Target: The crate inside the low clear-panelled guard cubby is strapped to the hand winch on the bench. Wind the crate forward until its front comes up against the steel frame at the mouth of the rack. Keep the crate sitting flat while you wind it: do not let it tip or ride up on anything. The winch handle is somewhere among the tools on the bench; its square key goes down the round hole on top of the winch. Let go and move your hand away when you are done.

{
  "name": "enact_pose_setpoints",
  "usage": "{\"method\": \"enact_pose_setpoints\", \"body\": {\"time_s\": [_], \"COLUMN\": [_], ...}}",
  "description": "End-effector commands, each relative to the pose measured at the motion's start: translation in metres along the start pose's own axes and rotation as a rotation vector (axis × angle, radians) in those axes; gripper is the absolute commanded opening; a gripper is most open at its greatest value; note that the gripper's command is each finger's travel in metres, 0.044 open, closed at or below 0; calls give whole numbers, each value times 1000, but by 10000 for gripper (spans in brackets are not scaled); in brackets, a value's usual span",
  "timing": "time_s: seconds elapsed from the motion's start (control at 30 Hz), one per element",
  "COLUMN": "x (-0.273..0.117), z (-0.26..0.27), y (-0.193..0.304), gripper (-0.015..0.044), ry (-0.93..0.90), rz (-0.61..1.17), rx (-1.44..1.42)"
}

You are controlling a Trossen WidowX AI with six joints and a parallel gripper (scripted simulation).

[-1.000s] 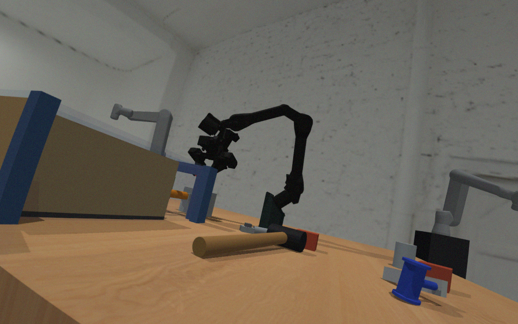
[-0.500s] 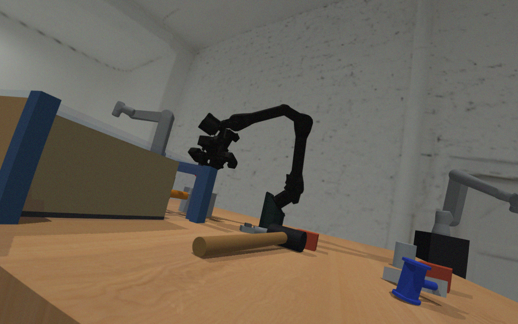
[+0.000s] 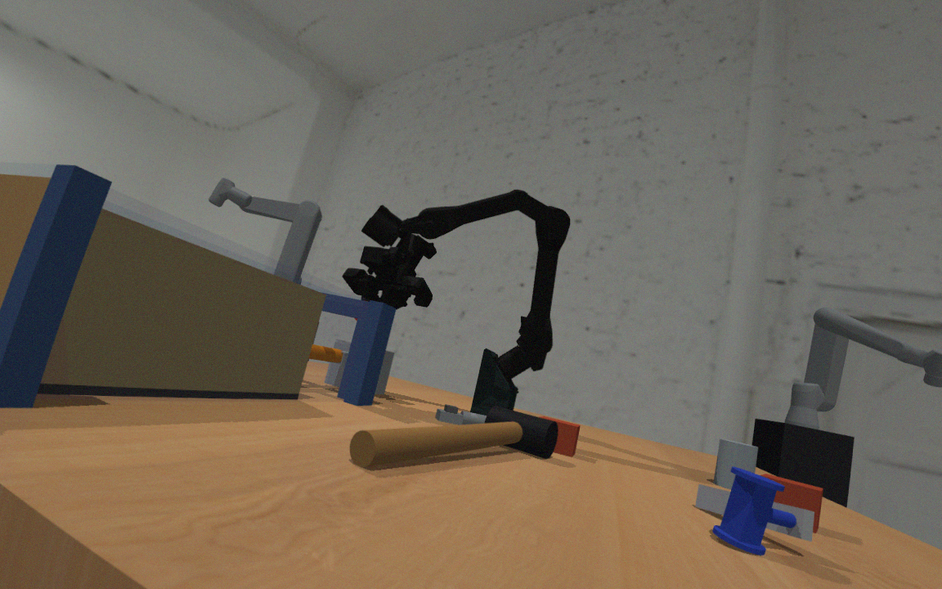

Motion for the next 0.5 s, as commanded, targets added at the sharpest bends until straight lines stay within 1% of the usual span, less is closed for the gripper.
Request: {"method": "enact_pose_setpoints", "body": {"time_s": [0.0,0.47], "x": [1,-4], "z": [3,13], "y": [5,16], "gripper": [0,0], "ry": [-7,-7], "rz": [7,7], "rx": [12,13]}}
Point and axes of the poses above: the point midway between the two fingers, 35 mm back from their tips, its own x axis out along the fingers, its own z axis across the jaws, y = z × x, the point moved 7 cm from there along -x, back along the fingers, and after that the axes turned 5 degrees about x, right-handed, at the moved point
